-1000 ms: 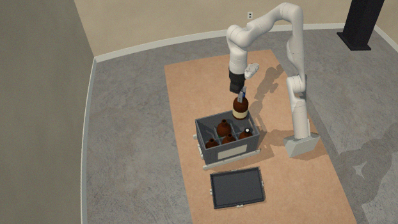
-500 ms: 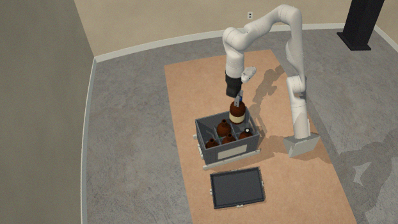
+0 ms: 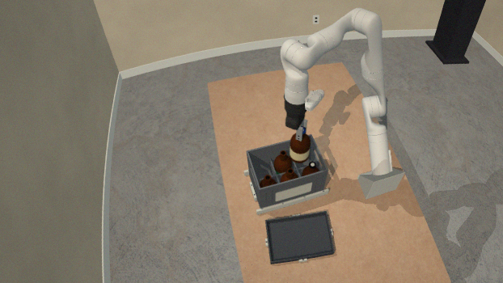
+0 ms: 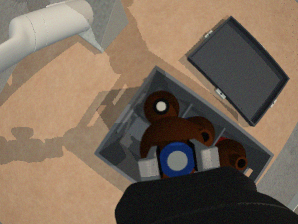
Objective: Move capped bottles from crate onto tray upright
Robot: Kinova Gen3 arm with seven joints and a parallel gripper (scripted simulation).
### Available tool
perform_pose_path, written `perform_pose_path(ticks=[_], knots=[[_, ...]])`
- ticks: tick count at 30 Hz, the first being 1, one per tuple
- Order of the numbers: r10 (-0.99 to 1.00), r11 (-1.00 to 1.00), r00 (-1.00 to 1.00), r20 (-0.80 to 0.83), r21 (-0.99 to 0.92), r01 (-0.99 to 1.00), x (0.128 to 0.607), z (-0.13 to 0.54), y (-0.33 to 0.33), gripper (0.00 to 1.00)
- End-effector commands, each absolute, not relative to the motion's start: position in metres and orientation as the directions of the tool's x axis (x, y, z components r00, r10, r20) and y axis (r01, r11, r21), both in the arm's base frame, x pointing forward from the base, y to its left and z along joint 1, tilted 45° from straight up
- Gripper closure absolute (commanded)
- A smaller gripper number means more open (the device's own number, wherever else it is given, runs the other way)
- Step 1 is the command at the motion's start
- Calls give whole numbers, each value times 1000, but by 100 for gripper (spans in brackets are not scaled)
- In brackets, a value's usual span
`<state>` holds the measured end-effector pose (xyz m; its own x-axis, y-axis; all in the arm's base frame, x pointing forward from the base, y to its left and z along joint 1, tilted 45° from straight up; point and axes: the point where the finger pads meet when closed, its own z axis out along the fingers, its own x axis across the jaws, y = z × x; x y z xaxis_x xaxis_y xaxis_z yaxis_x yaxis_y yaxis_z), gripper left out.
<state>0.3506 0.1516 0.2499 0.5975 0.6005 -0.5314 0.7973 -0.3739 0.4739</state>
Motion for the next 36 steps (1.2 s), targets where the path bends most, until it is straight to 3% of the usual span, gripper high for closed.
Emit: perform_pose_path(ticks=[1,36], knots=[[601,-376,599,-529,474,796,351,246,156,100],[599,-377,600,-529,475,795,349,209,192,100]])
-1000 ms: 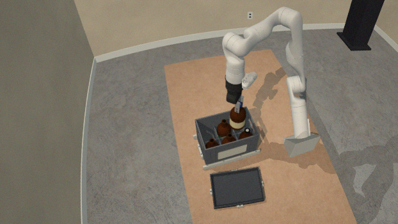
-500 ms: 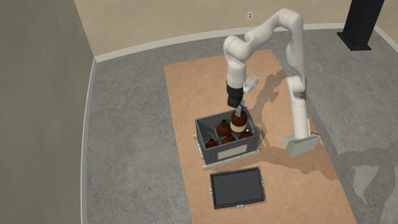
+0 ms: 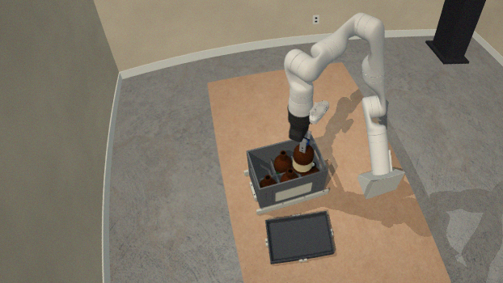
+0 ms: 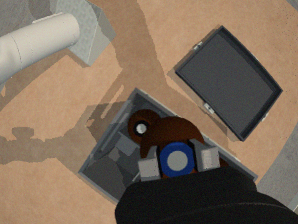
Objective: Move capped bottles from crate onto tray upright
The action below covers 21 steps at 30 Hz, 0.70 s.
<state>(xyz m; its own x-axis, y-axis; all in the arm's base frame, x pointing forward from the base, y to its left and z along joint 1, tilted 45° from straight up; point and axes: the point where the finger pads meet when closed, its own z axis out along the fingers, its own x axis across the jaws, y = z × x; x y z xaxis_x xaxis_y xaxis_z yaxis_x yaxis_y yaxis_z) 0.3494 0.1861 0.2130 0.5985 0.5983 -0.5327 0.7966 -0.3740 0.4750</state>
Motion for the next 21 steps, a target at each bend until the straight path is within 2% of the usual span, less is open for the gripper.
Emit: perform_pose_path(ticks=[1,21], knots=[[599,-378,601,-529,475,795,348,207,193,100],[598,-380,602,-529,475,794,346,186,215,100]])
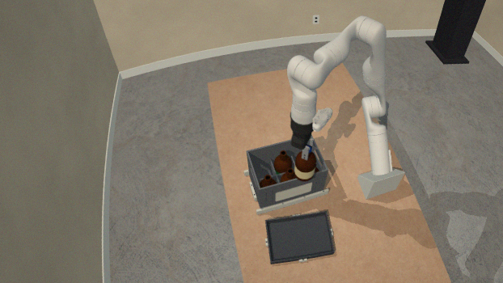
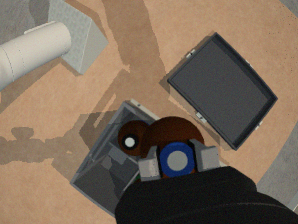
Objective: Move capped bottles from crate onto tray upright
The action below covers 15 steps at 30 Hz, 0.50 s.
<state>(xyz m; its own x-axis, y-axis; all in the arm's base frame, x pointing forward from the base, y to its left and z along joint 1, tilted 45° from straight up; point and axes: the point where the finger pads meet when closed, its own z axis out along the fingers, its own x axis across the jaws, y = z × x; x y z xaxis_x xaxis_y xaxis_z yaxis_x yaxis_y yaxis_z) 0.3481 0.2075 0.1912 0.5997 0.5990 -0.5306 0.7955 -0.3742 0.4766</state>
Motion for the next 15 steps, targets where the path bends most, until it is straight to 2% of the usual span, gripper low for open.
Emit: perform_pose_path(ticks=[1,15], knots=[[598,-380,603,-529,475,794,345,184,216,100],[598,-379,602,-529,475,794,344,171,229,100]])
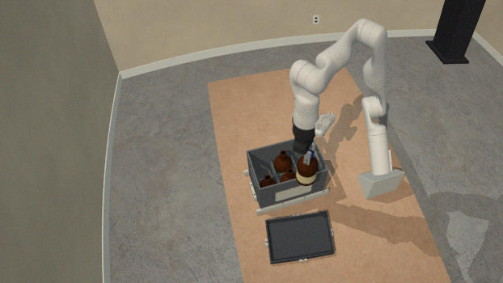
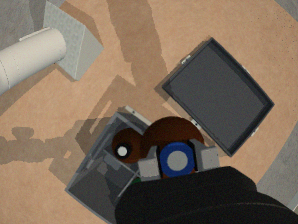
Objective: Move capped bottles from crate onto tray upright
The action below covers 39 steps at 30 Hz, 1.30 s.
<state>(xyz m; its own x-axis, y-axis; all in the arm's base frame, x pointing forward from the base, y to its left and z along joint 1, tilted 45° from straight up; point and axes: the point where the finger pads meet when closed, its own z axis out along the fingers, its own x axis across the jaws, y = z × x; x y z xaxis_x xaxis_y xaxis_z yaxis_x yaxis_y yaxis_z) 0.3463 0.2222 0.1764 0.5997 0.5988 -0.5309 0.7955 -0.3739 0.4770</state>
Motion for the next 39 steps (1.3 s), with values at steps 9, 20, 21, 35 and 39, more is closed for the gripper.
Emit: perform_pose_path(ticks=[9,20,21,35,39], knots=[[596,-383,604,-529,474,793,342,159,242,100],[598,-380,603,-529,475,794,341,150,251,100],[597,-381,603,-529,475,793,341,148,252,100],[599,-379,602,-528,475,794,340,135,265,100],[598,-381,603,-528,475,793,339,129,271,100]])
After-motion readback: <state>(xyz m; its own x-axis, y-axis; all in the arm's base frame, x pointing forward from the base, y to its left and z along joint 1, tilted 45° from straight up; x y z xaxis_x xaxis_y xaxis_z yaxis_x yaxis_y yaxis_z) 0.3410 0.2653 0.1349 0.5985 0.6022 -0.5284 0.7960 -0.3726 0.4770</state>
